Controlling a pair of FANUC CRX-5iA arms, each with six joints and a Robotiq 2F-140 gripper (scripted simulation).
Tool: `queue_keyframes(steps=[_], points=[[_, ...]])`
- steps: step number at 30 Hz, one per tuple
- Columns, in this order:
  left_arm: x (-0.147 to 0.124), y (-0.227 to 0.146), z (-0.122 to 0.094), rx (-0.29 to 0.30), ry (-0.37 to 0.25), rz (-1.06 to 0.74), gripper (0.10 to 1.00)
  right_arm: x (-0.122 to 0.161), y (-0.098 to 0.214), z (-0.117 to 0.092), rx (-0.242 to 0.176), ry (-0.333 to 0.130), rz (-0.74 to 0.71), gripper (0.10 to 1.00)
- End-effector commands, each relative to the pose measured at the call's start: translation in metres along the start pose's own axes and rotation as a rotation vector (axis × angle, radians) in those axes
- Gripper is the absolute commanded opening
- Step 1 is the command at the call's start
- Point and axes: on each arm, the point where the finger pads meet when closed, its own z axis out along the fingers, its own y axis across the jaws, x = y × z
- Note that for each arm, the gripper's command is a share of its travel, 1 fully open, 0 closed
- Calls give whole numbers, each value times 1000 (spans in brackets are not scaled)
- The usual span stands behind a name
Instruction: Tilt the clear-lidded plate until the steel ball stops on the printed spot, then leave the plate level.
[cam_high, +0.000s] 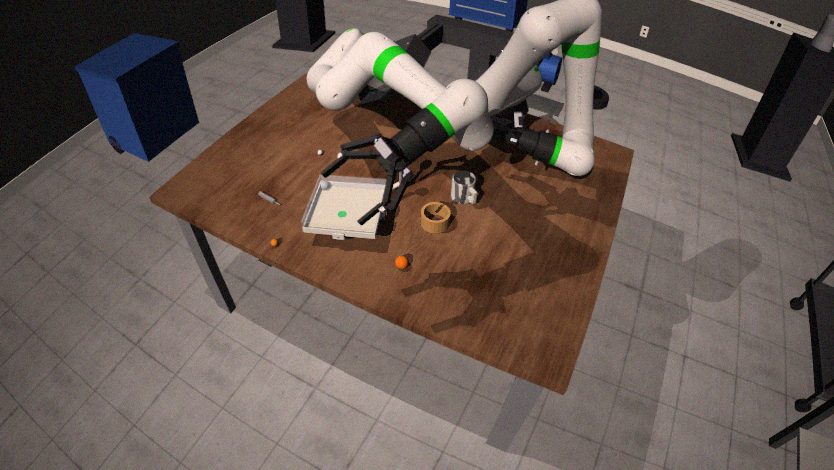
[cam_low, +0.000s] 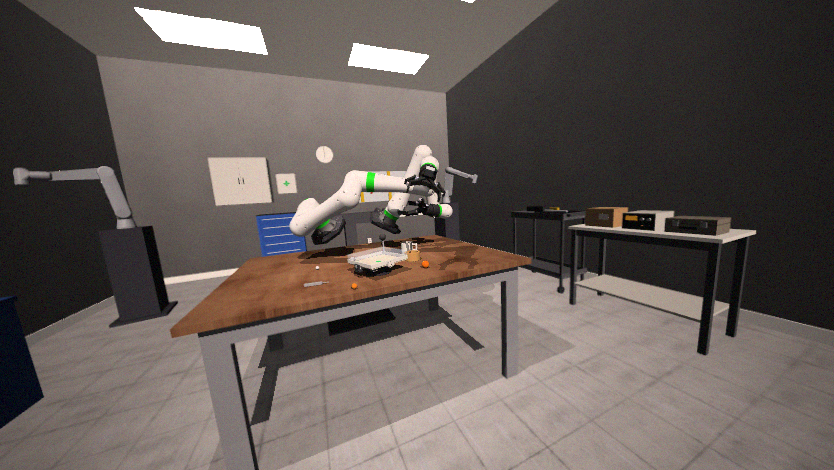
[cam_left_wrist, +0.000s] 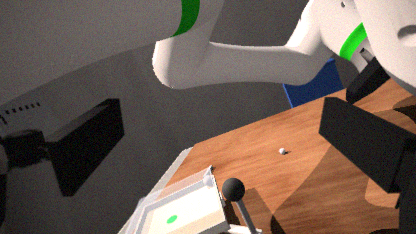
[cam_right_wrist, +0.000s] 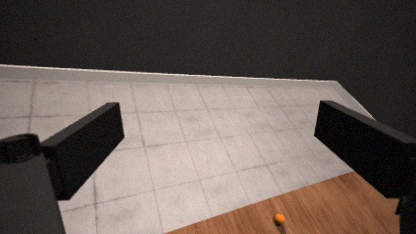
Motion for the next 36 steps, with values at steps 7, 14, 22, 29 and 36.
queue_keyframes(steps=[7, 14, 22, 29, 36], points=[[-1, 0, -1, -3, -4, -8, 1000, 2, 1, -1, 0, 1, 2, 1000], [-3, 1, -5, -9, -14, -31, 1000, 2, 1, -1, 0, 1, 2, 1000], [-8, 2, -12, -22, -35, -78, 1000, 2, 1, -1, 0, 1, 2, 1000], [-12, 4, -18, -32, -55, -121, 1000, 2, 1, -1, 0, 1, 2, 1000], [-19, 6, -30, -49, -93, -200, 1000, 2, 1, -1, 0, 1, 2, 1000]])
